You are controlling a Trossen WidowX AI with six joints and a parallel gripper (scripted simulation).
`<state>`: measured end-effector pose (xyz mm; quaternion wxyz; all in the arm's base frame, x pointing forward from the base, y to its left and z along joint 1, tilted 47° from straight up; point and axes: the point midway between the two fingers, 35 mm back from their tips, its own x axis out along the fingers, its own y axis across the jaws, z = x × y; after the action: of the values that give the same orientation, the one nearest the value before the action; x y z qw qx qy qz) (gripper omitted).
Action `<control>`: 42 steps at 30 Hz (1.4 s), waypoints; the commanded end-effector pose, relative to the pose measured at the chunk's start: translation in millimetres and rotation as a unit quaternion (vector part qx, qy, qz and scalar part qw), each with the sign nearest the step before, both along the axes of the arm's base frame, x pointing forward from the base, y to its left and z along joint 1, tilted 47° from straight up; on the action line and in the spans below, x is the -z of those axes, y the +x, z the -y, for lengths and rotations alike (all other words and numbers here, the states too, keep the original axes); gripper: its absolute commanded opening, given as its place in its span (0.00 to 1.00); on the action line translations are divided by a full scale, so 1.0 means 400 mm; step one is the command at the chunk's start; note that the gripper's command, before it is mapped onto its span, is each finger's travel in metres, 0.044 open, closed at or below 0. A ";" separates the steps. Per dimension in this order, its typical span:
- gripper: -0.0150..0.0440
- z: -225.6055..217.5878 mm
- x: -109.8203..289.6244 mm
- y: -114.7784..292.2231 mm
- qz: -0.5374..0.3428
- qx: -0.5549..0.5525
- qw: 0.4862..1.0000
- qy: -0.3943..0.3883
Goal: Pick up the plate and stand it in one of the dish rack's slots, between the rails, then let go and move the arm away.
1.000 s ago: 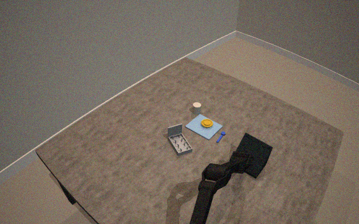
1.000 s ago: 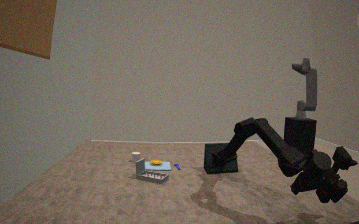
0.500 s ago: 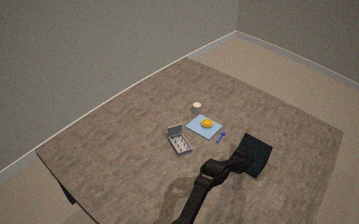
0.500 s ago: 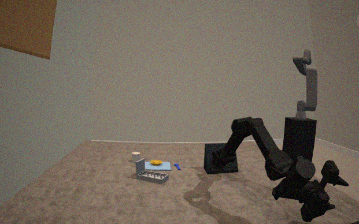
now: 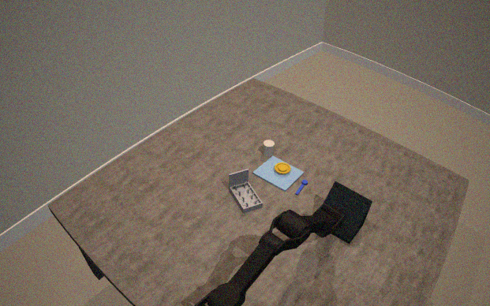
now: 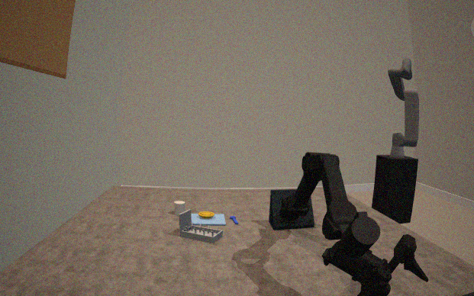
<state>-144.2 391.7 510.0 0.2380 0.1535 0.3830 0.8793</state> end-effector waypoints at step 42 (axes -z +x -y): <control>0.93 0.009 0.248 0.939 0.156 0.466 0.869 -0.048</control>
<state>192.2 396.7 440.6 0.6512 0.1770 0.2476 0.6952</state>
